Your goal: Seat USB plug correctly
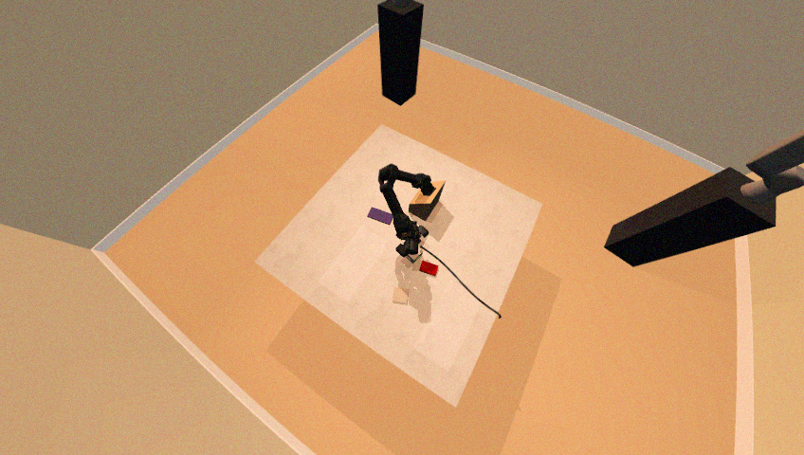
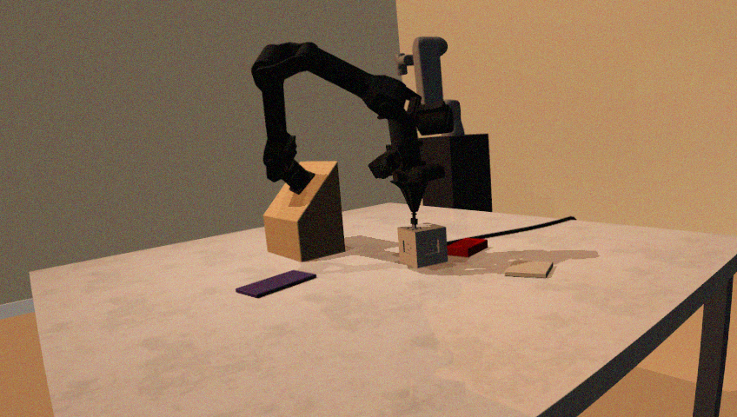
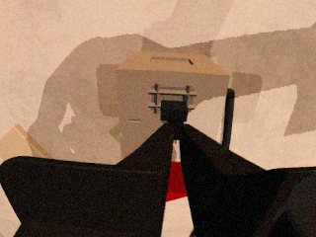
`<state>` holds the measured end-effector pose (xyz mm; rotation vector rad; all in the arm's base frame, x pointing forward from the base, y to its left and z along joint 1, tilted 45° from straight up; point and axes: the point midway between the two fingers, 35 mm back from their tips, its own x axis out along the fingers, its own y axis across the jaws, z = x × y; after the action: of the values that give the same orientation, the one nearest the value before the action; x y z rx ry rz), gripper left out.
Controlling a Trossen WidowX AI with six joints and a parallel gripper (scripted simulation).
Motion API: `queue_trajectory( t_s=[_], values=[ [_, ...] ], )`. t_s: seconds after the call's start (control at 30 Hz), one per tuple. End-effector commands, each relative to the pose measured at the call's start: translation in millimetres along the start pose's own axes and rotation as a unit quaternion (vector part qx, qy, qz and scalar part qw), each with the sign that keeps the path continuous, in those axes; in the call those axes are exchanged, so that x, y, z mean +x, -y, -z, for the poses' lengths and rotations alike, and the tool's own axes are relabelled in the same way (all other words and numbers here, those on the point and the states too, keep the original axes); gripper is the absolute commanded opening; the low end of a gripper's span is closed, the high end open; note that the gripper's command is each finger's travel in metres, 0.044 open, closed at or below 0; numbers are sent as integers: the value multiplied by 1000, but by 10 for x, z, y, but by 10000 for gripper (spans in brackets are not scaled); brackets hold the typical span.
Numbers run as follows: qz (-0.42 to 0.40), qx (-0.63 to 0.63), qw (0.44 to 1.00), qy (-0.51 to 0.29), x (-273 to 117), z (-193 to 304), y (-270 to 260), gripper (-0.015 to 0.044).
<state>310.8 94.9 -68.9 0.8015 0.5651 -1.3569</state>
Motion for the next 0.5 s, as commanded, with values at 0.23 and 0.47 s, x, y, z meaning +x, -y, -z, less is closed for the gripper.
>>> queue_trajectory(
  t_s=[0.23,0.47],
  values=[
    [-1,-3,1000,1,21,0,1,0],
    [-1,-3,1000,1,29,-1,1,0]
  ],
)
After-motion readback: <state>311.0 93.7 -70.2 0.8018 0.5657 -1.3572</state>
